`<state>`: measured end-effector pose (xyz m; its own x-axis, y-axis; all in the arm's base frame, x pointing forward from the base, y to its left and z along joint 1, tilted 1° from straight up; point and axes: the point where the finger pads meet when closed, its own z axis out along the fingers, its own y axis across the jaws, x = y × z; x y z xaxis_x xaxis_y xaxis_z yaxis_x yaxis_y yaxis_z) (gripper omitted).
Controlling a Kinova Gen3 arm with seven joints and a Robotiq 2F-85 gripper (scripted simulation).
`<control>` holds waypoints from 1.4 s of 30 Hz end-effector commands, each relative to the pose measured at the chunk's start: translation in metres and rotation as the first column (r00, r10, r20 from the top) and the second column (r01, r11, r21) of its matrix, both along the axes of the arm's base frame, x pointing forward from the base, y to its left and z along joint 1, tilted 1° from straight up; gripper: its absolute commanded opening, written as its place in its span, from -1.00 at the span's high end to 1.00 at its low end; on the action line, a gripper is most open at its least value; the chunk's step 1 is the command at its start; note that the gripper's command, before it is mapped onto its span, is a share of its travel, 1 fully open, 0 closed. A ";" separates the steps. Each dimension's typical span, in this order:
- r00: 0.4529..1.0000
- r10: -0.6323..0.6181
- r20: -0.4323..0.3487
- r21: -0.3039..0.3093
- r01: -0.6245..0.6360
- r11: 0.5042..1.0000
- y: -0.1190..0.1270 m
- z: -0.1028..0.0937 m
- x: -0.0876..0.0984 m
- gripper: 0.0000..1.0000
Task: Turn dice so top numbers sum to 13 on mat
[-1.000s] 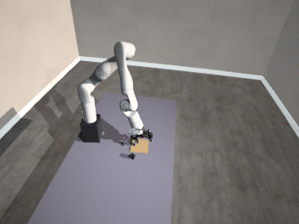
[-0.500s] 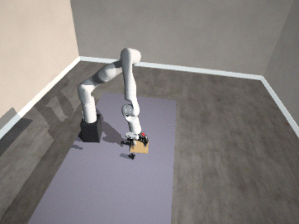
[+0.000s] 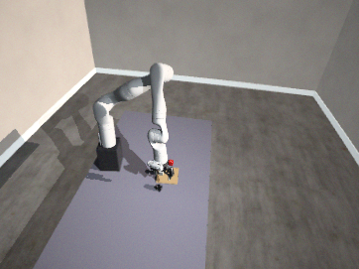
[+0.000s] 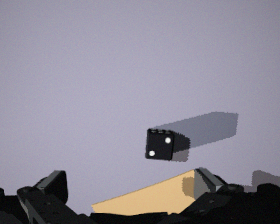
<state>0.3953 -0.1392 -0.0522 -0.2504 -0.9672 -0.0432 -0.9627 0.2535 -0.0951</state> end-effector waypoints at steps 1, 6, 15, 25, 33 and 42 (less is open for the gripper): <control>1.000 -0.009 -0.021 0.000 0.009 1.000 0.002 -0.007 -0.005 -1.00; 0.998 -0.037 -0.043 -0.001 0.037 0.999 0.003 -0.014 -0.011 -1.00; 0.996 -0.064 -0.065 -0.003 0.064 0.998 0.004 -0.020 -0.018 -1.00; 0.993 -0.084 -0.080 -0.006 0.084 0.996 0.005 -0.024 -0.022 -1.00; 0.993 -0.089 -0.084 -0.007 0.088 0.996 0.005 -0.025 -0.023 -1.00; 0.992 -0.090 -0.085 -0.007 0.089 0.996 0.005 -0.025 -0.023 0.07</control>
